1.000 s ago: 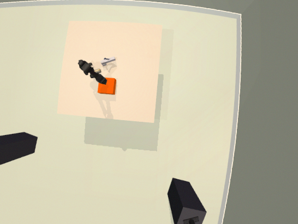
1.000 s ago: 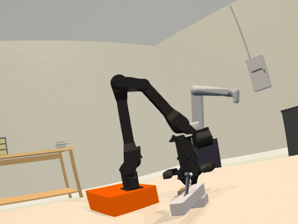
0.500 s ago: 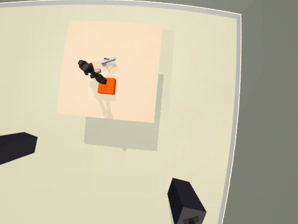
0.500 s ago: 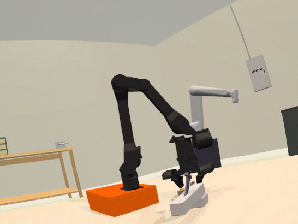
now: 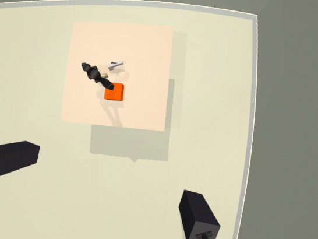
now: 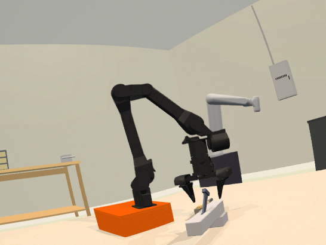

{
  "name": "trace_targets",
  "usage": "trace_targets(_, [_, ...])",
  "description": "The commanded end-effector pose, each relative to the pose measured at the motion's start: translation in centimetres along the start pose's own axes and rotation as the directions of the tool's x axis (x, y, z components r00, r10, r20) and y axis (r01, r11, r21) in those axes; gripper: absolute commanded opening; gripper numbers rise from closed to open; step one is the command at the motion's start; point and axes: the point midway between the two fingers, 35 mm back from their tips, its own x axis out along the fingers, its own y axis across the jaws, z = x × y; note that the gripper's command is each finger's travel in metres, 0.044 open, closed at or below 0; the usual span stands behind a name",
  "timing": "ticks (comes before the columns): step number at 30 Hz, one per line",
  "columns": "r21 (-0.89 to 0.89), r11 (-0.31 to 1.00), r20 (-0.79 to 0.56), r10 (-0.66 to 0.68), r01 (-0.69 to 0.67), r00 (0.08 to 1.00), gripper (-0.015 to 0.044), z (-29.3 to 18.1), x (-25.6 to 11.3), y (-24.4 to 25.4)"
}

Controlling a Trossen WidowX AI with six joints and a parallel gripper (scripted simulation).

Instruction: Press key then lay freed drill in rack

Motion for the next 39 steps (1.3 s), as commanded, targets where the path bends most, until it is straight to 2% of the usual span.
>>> trace_targets(1, [0.004, 1.000, -0.001, -0.008, 0.008, 1.000, 0.0440, 0.1, -1.8, -0.1])
trace_targets(6, [0.004, 1.000, 0.000, -0.009, 0.009, 1.000, 0.0440, 0.2, -3.9, -0.3])
trace_targets(9, [-0.004, 1.000, 0.011, -0.004, 0.004, 1.000, 0.0440, 0.4, -3.4, -0.2])
trace_targets(16, [-0.165, 0.984, 0.328, 0.113, -0.061, 0.938, 0.0440, 8.8, -7.7, 3.6])
trace_targets(23, [-0.416, 0.897, 0.546, 0.379, -0.150, 0.747, 0.0440, 14.9, -14.5, 11.0])
trace_targets(30, [-0.675, 0.708, 0.548, 0.671, -0.210, 0.500, 0.0440, 16.3, -21.9, 19.1])
trace_targets(39, [-0.681, 0.701, 0.545, 0.678, -0.211, 0.493, 0.0440, 16.3, -22.1, 19.4])
